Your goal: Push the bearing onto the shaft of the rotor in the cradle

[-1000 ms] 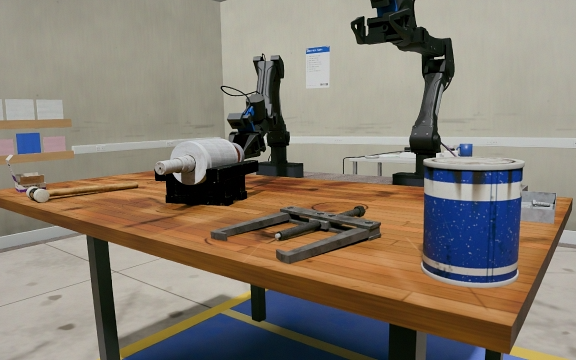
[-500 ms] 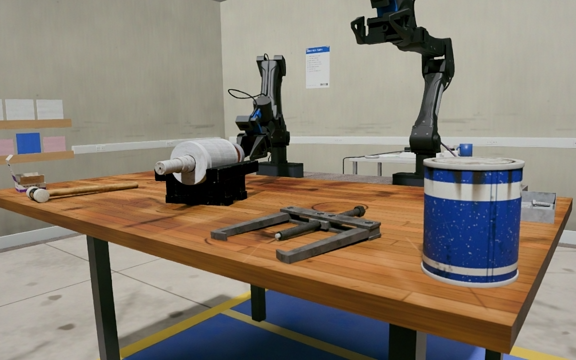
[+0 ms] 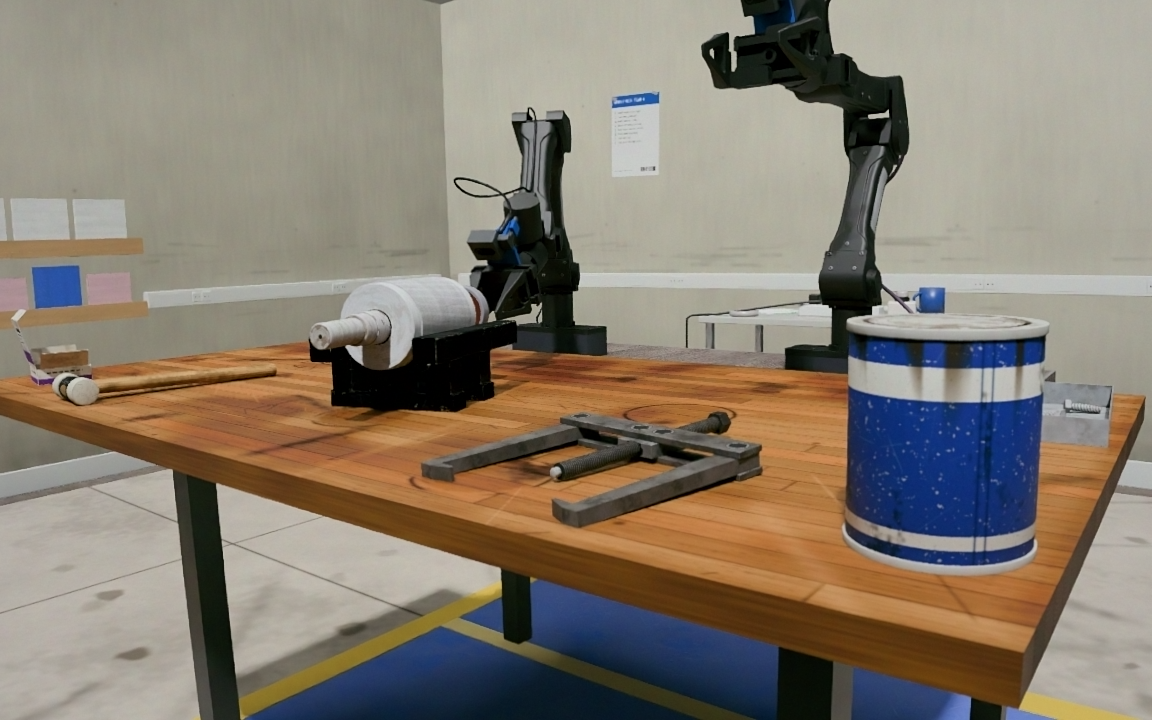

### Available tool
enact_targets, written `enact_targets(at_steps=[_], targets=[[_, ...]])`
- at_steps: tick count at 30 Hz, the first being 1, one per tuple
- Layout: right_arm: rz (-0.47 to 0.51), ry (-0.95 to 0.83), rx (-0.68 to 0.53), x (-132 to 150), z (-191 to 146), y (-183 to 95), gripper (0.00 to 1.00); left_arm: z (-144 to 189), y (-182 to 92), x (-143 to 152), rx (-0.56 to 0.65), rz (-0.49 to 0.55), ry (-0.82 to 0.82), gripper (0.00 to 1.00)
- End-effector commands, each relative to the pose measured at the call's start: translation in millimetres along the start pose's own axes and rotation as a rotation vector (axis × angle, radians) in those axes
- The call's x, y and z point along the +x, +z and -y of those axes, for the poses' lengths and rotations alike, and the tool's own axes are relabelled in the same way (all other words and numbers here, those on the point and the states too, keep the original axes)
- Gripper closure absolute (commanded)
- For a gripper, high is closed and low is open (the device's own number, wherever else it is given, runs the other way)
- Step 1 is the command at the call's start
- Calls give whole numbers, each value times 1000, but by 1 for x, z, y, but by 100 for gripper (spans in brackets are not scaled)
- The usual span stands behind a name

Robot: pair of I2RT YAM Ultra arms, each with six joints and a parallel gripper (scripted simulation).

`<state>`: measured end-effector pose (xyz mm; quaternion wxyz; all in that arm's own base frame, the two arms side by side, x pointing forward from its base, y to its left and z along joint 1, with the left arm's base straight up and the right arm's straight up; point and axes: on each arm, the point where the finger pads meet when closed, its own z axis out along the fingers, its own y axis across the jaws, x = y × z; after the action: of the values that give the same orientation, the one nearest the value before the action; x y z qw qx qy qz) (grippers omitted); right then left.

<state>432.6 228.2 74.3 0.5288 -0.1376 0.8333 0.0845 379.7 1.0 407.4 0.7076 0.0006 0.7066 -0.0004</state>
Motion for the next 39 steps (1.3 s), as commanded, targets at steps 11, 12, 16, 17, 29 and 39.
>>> enact_targets(at_steps=[11, 12, 16, 17, 29, 39], targets=[[86, 31, 31, -74, 40, -21, 56, -1, -8, -24, -8, 48, -2, 0], [94, 33, 36, -79, 44, -24, 56, -2, -6, -22, -8, 42, -2, 0], [125, 45, 56, -102, 62, -36, 56, -1, 0, -15, -7, 23, -2, 0], [132, 47, 62, -107, 66, -39, 56, -1, 1, -14, -7, 19, -2, 0], [214, 68, 117, -158, 109, -79, 56, 3, -13, -31, 3, 67, -4, 0], [274, 75, 159, -192, 138, -119, 56, -1, -13, -33, 0, 73, -5, 0]])
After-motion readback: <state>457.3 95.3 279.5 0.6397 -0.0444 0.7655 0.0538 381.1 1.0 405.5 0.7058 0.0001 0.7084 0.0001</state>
